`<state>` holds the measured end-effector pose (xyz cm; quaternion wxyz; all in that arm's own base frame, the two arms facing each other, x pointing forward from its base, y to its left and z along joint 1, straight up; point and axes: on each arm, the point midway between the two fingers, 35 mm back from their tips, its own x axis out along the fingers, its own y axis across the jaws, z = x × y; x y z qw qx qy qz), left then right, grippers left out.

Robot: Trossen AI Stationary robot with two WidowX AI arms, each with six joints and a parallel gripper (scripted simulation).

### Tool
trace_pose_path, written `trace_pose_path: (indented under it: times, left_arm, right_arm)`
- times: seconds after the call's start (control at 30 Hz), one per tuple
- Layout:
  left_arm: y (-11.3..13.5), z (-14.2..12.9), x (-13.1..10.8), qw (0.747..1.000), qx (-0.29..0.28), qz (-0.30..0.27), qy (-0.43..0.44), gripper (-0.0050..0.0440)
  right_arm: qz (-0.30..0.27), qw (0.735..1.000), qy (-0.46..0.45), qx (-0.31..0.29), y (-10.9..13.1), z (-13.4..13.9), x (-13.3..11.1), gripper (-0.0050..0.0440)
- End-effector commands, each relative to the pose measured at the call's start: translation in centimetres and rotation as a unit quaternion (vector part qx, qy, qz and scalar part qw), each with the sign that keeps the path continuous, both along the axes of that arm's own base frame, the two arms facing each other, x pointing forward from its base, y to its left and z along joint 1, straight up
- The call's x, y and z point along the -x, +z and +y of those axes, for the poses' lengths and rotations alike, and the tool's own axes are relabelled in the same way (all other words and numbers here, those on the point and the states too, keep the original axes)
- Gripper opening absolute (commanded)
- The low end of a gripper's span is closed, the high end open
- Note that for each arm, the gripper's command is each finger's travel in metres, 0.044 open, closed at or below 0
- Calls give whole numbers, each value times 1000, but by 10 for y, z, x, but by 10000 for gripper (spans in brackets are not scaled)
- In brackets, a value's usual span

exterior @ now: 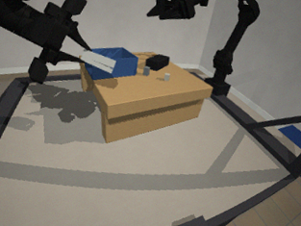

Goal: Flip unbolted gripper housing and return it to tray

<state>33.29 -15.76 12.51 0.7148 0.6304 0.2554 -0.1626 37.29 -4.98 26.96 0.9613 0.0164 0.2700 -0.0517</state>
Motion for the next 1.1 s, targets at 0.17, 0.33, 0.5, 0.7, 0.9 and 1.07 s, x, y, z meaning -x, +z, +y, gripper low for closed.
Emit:
trace_pose_path:
  times: [0.17, 0.33, 0.5, 0.7, 0.9, 1.07]
  left_arm:
    - [8, -10, 0, 1000, 3, -2, -18, 118]
    - [7, -14, 2, 1000, -2, 3, -28, 118]
    - [5, -19, 5, 999, -6, 9, -38, 118]
    - [4, -22, 6, 999, -10, 13, -46, 118]
    - [3, -27, 9, 998, -15, 20, -58, 118]
    - [1, -31, 12, 997, -20, 25, -68, 118]
  right_arm:
    - [-13, 1000, -1, 4, 11, 0, 1, 436]
    - [-13, 1000, -1, 4, 11, 0, 1, 436]
    - [-13, 1000, -1, 4, 11, 0, 1, 436]
    - [-13, 1000, -1, 4, 11, 0, 1, 436]
    - [-13, 1000, -1, 4, 11, 0, 1, 436]
    - [-13, 1000, -1, 4, 11, 0, 1, 436]
